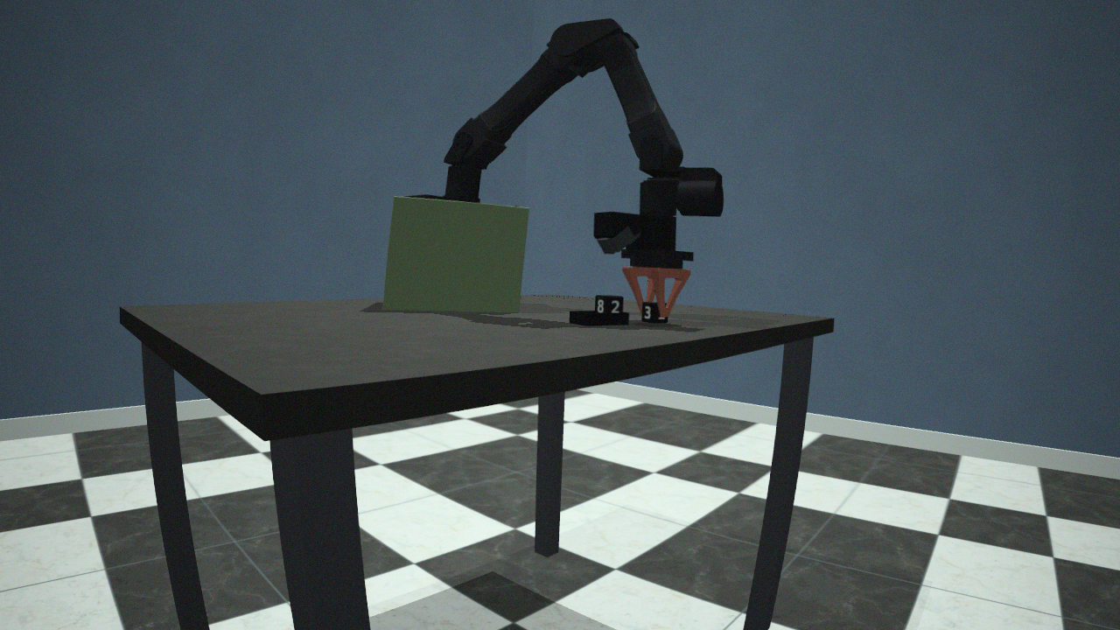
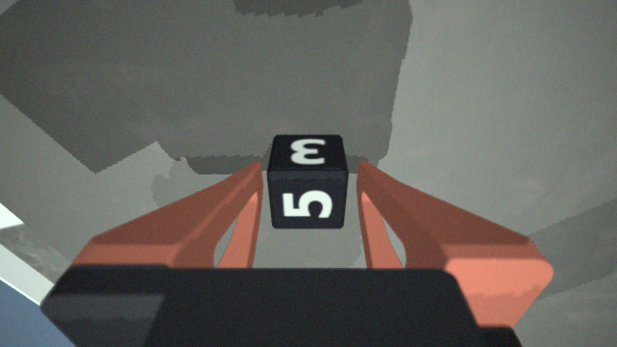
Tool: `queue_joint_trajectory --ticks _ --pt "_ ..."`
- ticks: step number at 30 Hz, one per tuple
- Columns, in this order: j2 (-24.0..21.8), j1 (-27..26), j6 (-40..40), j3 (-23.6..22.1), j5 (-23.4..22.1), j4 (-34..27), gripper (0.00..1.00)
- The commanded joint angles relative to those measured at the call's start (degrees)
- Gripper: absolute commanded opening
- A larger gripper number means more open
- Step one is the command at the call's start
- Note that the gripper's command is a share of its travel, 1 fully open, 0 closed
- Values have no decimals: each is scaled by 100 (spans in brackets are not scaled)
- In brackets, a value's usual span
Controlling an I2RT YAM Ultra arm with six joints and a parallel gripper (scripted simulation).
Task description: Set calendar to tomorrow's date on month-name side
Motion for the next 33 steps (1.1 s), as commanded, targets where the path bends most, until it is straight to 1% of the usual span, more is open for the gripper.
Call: queue_joint_trajectory --ticks 1,3,4,33 --pt "-44 1 5 26 12 4 45" --pt "-44 1 5 26 12 4 45" --pt "-44 1 5 26 12 4 26" --pt "-44 1 5 26 12 4 26"
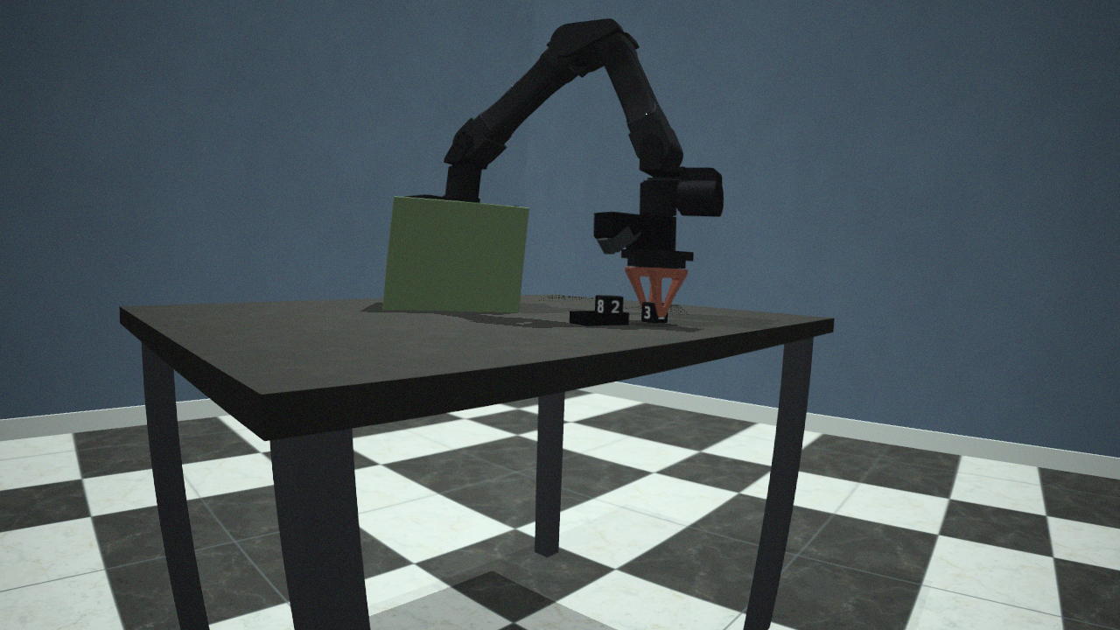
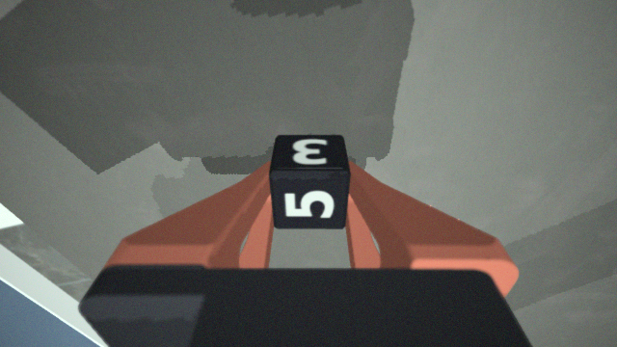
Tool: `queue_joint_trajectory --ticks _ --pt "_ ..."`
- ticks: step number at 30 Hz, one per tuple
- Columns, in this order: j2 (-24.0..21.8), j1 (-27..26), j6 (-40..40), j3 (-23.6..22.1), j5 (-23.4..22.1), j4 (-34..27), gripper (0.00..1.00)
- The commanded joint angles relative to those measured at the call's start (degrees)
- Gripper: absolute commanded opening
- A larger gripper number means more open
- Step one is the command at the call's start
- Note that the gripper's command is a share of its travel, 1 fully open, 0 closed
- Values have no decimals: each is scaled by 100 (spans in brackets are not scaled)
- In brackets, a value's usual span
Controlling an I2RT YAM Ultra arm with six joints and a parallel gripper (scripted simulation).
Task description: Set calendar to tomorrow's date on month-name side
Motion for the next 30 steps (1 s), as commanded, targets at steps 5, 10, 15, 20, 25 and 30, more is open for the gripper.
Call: queue_joint_trajectory --ticks 5,10,15,20,25,30 --pt "-45 1 3 26 12 3 26" --pt "-201 -4 -2 3 11 -131 26" --pt "-684 -22 -21 -19 10 -591 26" --pt "-1034 -36 -35 15 10 -976 26" --pt "-1461 -55 -54 132 9 -1520 26" --pt "-1559 -60 -58 173 9 -1659 26"
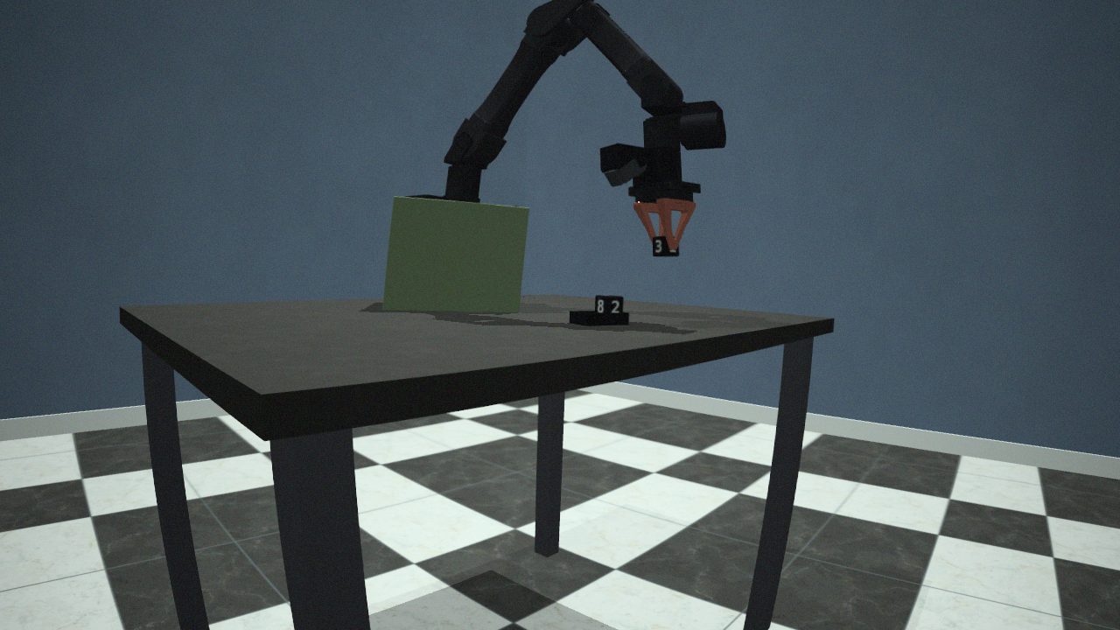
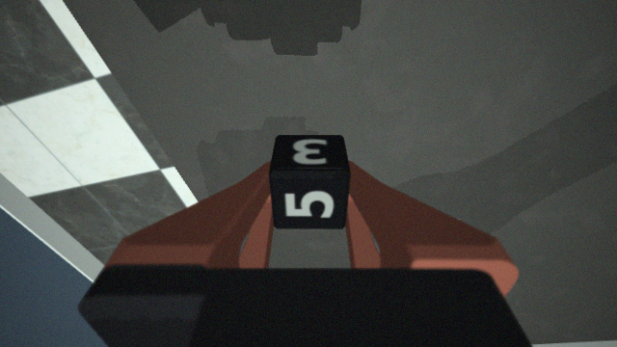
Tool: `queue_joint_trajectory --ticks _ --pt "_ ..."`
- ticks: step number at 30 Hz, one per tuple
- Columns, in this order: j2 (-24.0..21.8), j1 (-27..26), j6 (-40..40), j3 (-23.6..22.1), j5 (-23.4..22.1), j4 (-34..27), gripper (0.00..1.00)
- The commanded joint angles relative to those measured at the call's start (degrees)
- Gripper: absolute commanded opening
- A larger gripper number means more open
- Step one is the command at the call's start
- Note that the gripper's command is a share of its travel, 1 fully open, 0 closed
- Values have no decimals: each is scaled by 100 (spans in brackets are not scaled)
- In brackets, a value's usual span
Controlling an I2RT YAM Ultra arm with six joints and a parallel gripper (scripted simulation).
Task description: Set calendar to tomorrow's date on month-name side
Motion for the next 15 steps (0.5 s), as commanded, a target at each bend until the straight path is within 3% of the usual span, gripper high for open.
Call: queue_joint_trajectory --ticks 1,10,14,15 --pt "-31 -6 -6 20 9 -288 26" --pt "-62 -91 -90 -27 5 -277 26" --pt "-434 -1113 -1103 -588 -37 -140 26" --pt "-434 -1113 -1103 -588 -37 -140 26"
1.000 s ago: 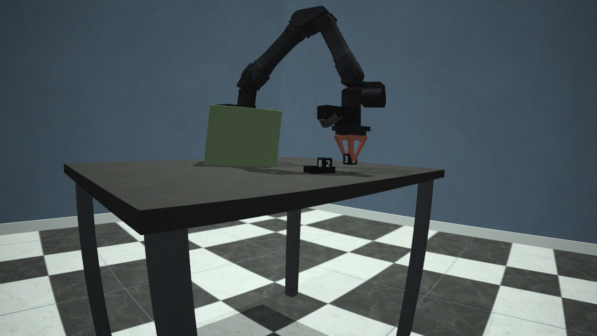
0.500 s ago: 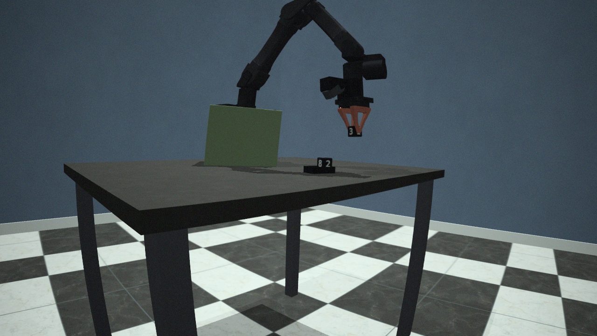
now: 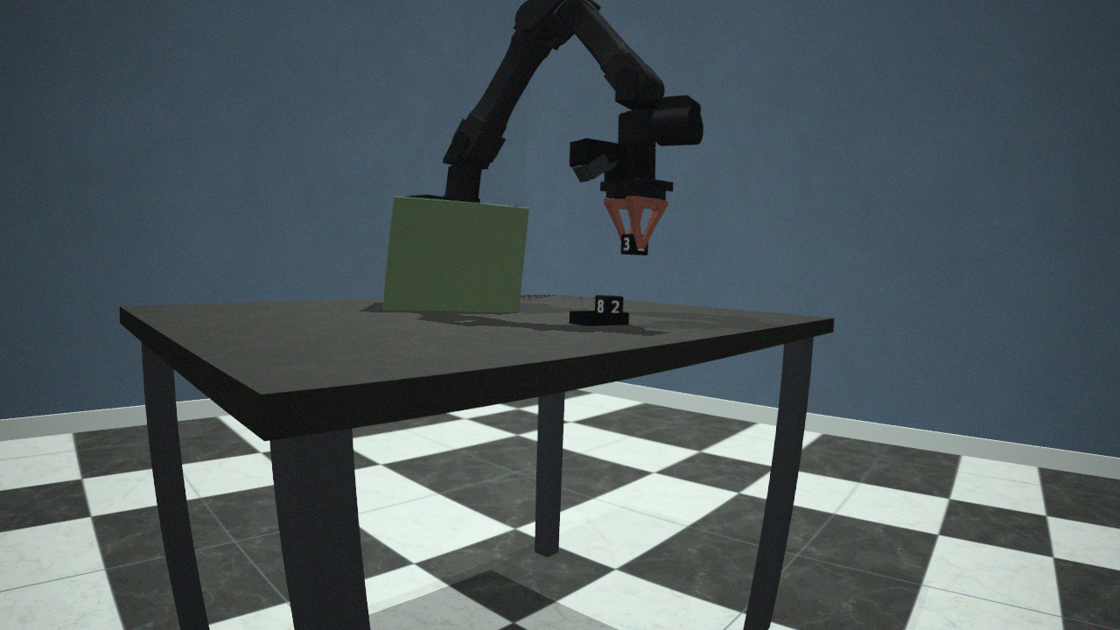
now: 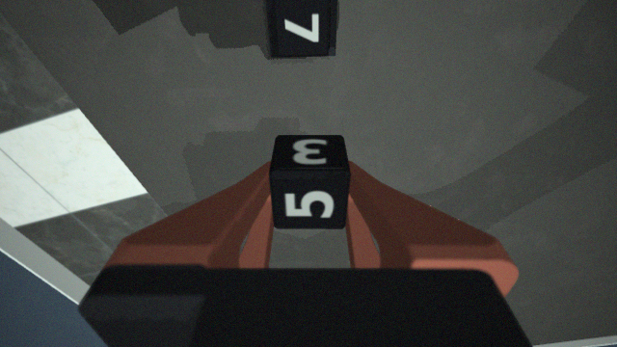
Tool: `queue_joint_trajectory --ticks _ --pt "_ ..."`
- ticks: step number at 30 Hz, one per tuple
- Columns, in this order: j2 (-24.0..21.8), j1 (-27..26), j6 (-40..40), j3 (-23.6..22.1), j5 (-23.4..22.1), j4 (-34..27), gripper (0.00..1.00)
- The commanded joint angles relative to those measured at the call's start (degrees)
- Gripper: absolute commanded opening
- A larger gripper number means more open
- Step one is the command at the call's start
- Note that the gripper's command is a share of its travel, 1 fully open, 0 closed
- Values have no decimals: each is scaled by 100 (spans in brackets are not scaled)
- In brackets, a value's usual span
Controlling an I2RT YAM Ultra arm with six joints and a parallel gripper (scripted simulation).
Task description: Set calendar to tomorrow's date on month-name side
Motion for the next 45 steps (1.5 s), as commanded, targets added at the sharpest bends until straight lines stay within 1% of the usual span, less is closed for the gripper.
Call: queue_joint_trajectory --ticks 1,3,4,24,30,38,40,45 --pt "-279 -738 -844 -245 49 53 26" --pt "-425 -1140 -1241 -465 32 106 26" --pt "-451 -1212 -1313 -505 29 116 26" --pt "-419 -1222 -1323 -529 29 171 26" --pt "-239 -1211 -1312 -603 29 426 26" --pt "168 -1187 -1288 -714 30 944 26" --pt "168 -1187 -1288 -714 30 944 26" --pt "402 -1175 -1275 -748 30 1213 26"
